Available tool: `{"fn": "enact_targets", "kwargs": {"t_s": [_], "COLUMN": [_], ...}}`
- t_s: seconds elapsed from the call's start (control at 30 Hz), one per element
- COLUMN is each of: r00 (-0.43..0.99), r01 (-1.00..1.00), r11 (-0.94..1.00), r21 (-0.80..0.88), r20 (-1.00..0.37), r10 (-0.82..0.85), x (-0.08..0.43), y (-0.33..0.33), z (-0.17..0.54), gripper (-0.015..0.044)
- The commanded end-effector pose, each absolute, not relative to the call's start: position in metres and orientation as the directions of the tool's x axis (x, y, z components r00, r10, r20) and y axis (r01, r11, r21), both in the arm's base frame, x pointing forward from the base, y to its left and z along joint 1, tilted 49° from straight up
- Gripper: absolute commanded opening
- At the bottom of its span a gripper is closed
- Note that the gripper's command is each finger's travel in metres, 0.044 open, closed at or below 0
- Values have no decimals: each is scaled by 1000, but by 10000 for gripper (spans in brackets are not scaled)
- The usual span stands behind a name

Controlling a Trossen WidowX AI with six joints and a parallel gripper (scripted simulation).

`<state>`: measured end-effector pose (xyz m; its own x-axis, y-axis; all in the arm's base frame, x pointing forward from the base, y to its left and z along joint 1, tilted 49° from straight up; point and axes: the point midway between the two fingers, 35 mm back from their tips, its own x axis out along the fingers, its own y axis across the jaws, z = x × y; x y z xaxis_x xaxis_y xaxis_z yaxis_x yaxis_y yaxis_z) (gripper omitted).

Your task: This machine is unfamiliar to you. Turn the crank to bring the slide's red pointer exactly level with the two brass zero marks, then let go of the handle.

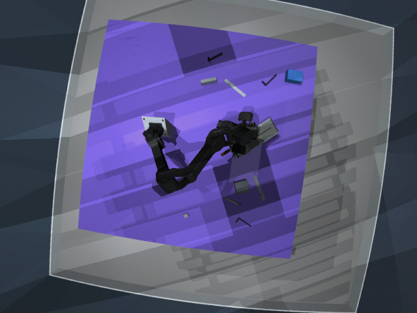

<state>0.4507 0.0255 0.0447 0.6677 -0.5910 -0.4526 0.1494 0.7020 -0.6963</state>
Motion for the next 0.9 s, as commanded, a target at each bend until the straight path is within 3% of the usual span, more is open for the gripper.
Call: {"fn": "enact_targets", "kwargs": {"t_s": [0.0, 0.63, 0.87], "r00": [668, 668, 668], "r01": [149, 149, 149], "r11": [702, 703, 703], "r21": [-696, -696, -696], "r20": [-453, -453, -453], "r10": [-591, -590, -590], "x": [451, 451, 451], "y": [25, 26, 26], "z": [45, 45, 45], "gripper": [0, 0, 184]}}
